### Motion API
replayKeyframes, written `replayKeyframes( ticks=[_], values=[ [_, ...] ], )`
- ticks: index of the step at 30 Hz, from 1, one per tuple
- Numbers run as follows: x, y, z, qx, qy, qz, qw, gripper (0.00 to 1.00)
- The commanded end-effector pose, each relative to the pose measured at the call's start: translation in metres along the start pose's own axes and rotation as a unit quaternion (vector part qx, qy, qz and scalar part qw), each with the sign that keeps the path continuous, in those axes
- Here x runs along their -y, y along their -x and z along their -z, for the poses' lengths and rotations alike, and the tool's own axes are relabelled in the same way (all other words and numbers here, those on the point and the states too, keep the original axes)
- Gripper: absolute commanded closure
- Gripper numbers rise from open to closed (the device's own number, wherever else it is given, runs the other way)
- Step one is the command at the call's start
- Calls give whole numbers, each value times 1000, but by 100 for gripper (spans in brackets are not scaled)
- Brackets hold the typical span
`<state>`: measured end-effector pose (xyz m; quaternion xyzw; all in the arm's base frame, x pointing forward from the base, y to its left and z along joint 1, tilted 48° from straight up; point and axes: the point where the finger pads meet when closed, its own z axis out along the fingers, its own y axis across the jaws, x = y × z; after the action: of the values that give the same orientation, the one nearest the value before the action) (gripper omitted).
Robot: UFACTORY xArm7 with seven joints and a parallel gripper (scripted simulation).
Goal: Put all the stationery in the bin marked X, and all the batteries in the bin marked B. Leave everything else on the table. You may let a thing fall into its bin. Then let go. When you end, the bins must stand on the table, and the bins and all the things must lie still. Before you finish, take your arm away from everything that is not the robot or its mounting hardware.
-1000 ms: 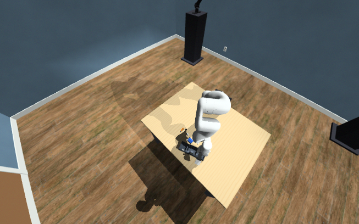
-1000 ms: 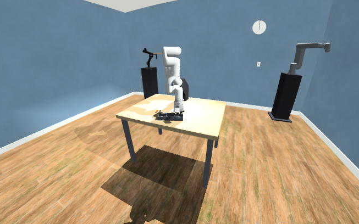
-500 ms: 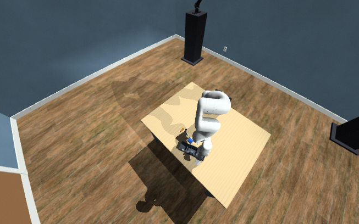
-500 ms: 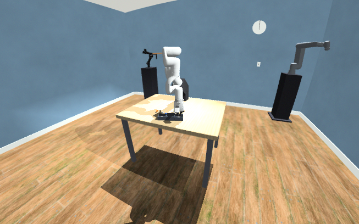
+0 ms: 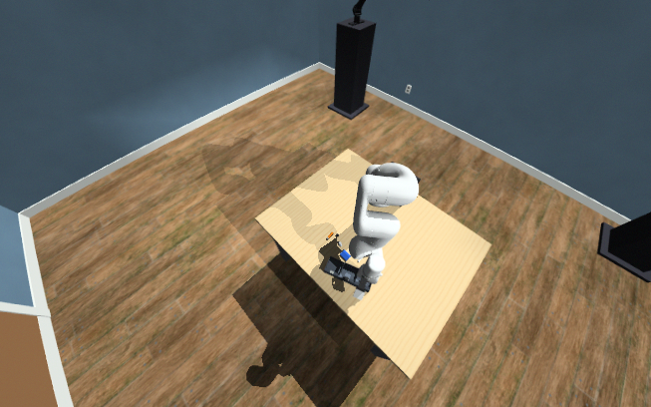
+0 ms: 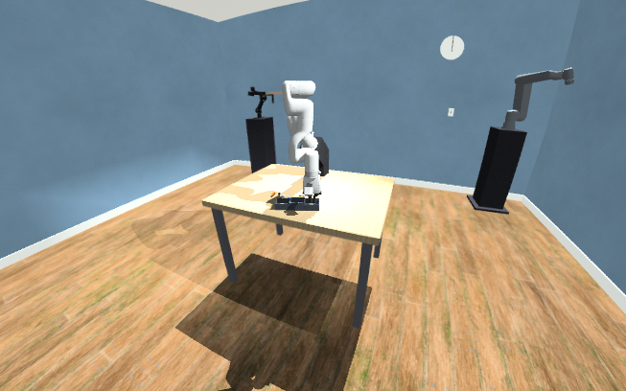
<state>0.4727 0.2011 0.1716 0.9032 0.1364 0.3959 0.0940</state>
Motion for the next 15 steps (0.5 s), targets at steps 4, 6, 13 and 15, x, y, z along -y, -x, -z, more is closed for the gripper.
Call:
replayKeyframes(
  ticks=[4,6,13,15],
  values=[
    [0,-1,13,-1,0,0,1000,93],
    [0,-1,15,-1,0,0,1000,93],
    [0,-1,22,-1,0,0,1000,93],
    [0,-1,24,-1,0,0,1000,93]
  ],
)
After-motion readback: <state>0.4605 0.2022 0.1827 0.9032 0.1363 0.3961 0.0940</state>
